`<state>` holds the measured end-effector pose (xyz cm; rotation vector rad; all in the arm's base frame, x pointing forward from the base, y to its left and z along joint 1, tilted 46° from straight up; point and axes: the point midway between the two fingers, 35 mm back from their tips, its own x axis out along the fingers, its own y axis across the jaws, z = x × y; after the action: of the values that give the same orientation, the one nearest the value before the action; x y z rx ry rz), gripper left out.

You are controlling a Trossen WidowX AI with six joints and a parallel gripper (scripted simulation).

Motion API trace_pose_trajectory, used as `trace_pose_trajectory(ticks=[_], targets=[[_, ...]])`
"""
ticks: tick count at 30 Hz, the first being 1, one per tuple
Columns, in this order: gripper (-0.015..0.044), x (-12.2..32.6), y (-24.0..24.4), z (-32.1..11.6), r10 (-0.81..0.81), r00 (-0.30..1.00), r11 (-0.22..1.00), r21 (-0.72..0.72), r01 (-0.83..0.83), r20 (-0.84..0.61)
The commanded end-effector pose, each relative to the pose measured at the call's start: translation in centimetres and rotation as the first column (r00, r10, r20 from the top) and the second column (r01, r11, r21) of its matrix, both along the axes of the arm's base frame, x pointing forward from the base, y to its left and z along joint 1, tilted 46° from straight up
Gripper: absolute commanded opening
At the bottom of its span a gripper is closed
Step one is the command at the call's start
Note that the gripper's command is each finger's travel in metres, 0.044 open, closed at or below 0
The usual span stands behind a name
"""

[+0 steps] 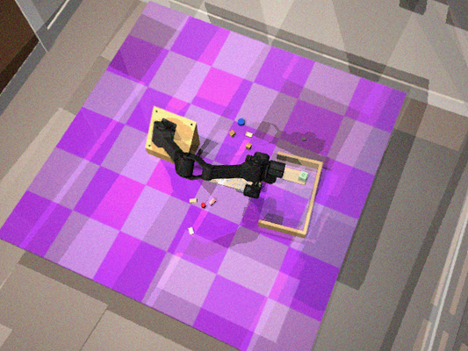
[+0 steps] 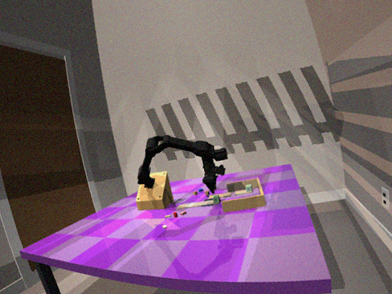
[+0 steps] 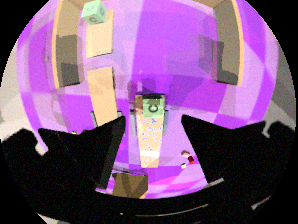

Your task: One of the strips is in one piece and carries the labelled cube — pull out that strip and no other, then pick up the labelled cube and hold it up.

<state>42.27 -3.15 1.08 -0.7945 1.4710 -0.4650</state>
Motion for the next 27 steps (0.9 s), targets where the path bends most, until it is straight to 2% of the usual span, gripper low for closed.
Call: trace_pose_trajectory(ticks=[1, 27], targets=[[0.0256, 0.4, -0.4, -0.3, -0.001, 1.000, 1.000, 0.001, 0.001, 0.007], [0.0250, 0.7, -3.4, -3.2, -0.001, 1.000, 1.000, -0.001, 0.001, 0.007]])
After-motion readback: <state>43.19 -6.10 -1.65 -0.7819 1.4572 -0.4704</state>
